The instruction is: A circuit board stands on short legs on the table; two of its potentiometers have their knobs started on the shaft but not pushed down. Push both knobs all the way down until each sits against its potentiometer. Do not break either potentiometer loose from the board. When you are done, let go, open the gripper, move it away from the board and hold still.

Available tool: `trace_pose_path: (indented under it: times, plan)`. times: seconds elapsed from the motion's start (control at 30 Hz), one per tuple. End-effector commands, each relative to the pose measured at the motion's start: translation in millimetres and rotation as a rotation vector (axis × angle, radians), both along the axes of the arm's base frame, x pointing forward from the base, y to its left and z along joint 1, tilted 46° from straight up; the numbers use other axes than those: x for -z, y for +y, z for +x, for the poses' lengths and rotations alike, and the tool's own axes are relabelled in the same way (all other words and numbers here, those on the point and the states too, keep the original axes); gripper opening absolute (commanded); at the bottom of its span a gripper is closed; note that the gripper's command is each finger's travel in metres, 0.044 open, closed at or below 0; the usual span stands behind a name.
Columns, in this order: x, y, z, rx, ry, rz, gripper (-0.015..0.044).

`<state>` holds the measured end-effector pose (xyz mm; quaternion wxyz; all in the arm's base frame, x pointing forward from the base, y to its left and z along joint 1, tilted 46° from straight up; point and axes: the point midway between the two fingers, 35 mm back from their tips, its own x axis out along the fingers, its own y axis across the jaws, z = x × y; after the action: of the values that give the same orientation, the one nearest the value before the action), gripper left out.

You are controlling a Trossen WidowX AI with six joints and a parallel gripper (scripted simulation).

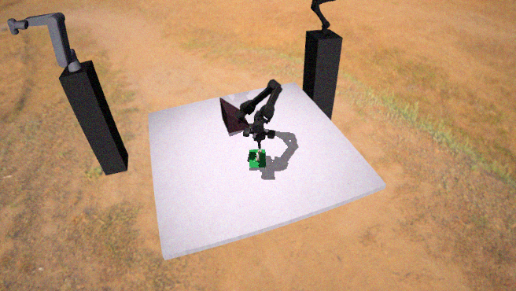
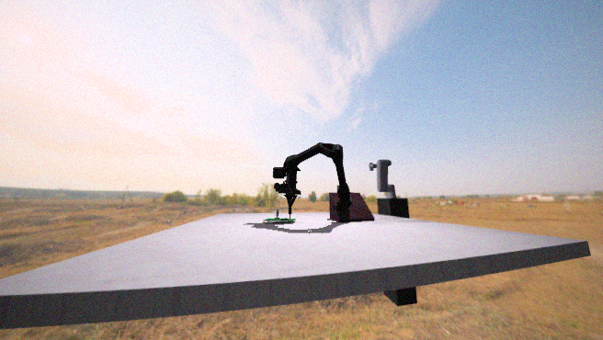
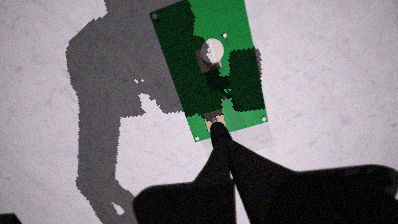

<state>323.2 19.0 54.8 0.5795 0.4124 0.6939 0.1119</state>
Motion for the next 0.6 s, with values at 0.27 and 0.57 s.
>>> trace_pose_path:
  times: [0.27,0.57]
  plan:
    - [14.1,18.8,1.1,-0.037,0.005,0.012,0.0000]
    - [17.5,22.4,0.9,-0.037,0.005,0.013,0.0000]
